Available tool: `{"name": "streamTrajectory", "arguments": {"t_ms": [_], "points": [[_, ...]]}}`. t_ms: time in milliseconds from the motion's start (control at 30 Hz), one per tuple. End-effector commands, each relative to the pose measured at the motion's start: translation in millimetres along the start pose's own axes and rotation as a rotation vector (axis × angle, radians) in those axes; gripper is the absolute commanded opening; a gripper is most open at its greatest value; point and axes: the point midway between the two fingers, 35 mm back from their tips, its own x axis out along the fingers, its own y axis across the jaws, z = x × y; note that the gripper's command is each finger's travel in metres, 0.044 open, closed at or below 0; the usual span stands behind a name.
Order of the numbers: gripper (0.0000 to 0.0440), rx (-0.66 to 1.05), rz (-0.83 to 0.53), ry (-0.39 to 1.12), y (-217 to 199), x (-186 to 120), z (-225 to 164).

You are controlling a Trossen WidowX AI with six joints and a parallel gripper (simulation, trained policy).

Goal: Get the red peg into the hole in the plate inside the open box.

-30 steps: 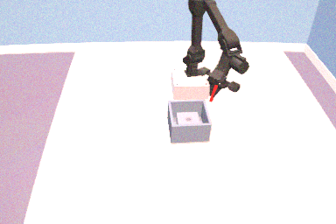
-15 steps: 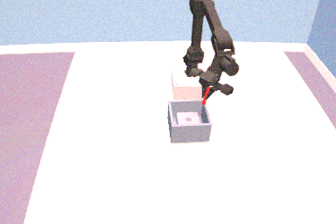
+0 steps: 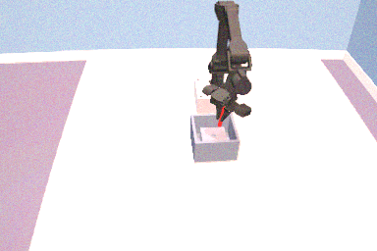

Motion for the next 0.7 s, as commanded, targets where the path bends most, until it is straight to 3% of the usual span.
{"name": "streamTrajectory", "arguments": {"t_ms": [0,167,367,567,667], "points": [[0.0,0.01,0.008,0.005,1.3,6.4,6.9],[0.0011,0.021,0.005,0.025,-0.3,23.2,10.7],[0.0128,-0.002,-0.013,0.055,-4.6,41.0,10.2],[0.0145,-0.027,-0.028,0.066,-2.8,48.0,14.7],[0.0199,-0.037,-0.022,0.054,0.8,49.9,23.8]]}}
